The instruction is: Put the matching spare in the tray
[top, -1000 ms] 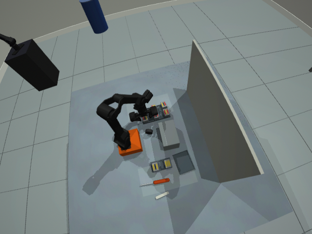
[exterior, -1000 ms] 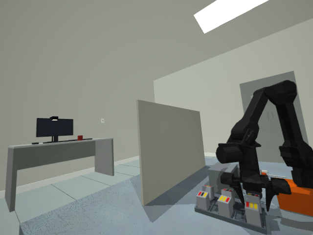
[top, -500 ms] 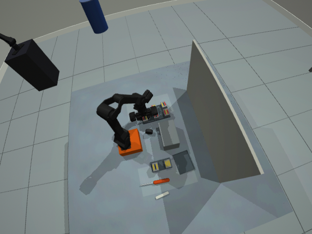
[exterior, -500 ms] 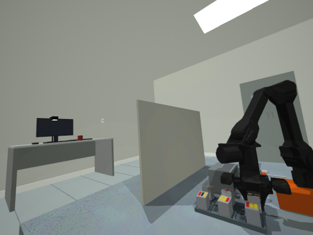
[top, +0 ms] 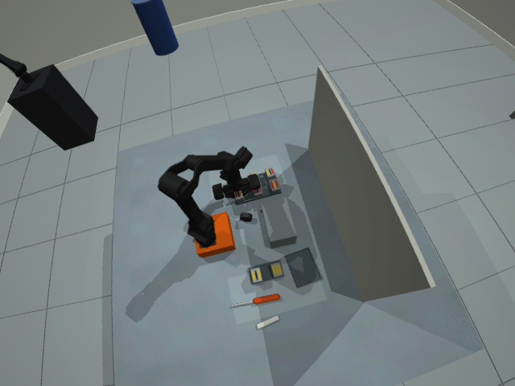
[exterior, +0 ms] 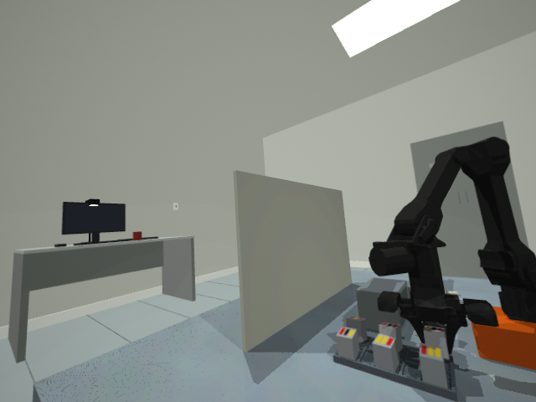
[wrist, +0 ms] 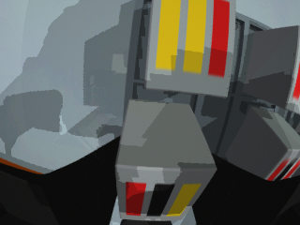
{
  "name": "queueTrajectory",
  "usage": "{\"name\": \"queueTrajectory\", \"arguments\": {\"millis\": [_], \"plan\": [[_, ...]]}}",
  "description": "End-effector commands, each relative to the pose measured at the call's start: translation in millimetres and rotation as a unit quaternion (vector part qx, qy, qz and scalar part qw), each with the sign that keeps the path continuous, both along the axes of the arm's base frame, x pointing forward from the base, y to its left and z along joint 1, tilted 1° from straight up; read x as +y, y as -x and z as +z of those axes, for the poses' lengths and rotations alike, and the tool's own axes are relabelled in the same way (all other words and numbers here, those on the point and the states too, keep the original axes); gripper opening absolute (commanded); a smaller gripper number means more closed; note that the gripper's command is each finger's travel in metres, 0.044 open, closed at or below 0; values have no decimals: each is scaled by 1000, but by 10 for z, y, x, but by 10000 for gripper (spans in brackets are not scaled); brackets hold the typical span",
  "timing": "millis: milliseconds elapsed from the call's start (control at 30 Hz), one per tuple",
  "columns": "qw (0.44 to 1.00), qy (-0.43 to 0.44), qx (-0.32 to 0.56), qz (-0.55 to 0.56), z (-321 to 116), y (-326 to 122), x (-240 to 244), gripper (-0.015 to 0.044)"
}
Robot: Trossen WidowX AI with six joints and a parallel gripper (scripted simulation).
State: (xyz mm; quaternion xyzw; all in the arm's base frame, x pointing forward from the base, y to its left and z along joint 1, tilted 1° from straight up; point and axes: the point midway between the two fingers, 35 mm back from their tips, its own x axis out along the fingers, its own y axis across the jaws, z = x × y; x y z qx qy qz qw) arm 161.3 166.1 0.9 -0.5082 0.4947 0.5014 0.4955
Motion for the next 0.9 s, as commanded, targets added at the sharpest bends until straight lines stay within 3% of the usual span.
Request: {"name": "queueTrajectory", "arguments": {"millis": [0,233,600,867], "plan": [[1000,-5,-7,0,262,-35,36,0],[1000,-4,-8,0,691,-5,9,0],[1000,-4,-4,2,678,6,6,0],[1000,-4,-6,1,1076,-14,-25,0]]}}
